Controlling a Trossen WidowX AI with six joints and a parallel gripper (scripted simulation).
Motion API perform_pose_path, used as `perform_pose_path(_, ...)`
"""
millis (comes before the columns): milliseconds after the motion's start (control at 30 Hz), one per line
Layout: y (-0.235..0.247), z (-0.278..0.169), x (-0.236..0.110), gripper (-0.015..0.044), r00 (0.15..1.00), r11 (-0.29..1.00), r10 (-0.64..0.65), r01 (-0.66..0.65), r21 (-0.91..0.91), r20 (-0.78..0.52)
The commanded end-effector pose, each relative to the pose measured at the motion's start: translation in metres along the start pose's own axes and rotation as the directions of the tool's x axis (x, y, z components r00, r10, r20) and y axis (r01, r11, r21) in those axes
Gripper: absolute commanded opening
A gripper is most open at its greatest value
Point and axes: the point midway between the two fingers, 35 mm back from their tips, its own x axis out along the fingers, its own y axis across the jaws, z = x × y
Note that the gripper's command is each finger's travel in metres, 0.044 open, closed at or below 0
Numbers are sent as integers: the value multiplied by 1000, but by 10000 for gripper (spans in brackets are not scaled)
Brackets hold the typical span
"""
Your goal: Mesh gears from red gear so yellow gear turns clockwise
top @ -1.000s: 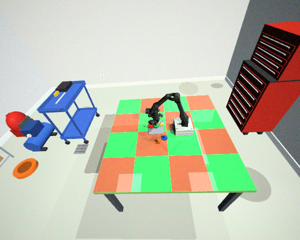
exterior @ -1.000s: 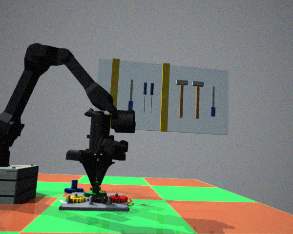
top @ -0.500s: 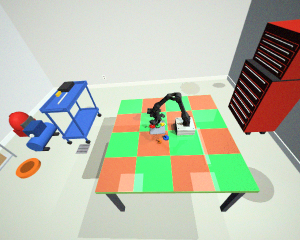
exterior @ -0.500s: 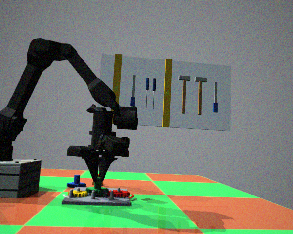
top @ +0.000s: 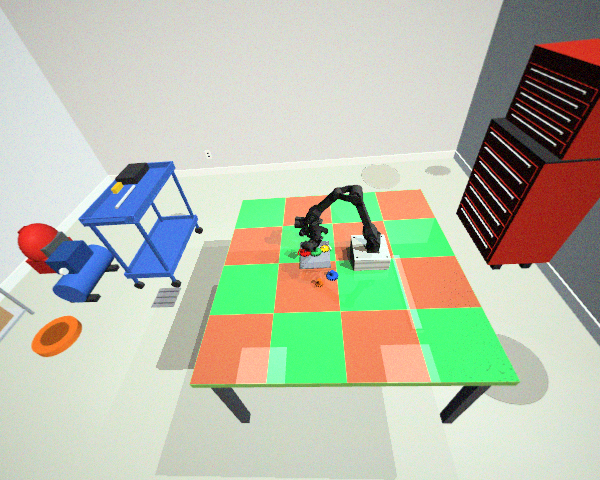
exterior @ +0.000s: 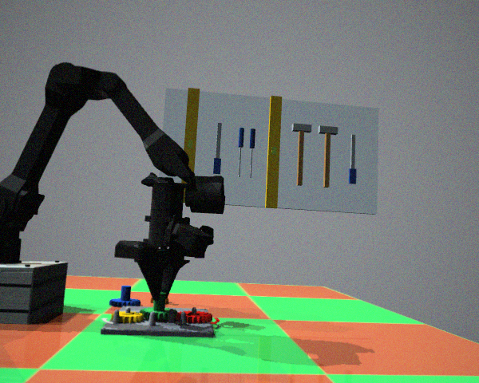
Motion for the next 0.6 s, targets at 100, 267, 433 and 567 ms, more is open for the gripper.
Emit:
perform_pose_path(100, 0, 1, 2, 0, 1000, 1000, -1, 1, -10, 1)
perform_pose_path(267, 1, 1, 3, 0, 1000, 999, -1, 1, 52, 1)
perform_pose_path(433, 0, 0, 0, 131, 1000, 995, -1, 1, 97, 1)
perform_pose_path(567, 0, -1, -4, 140, 1000, 992, -1, 1, 127, 1)
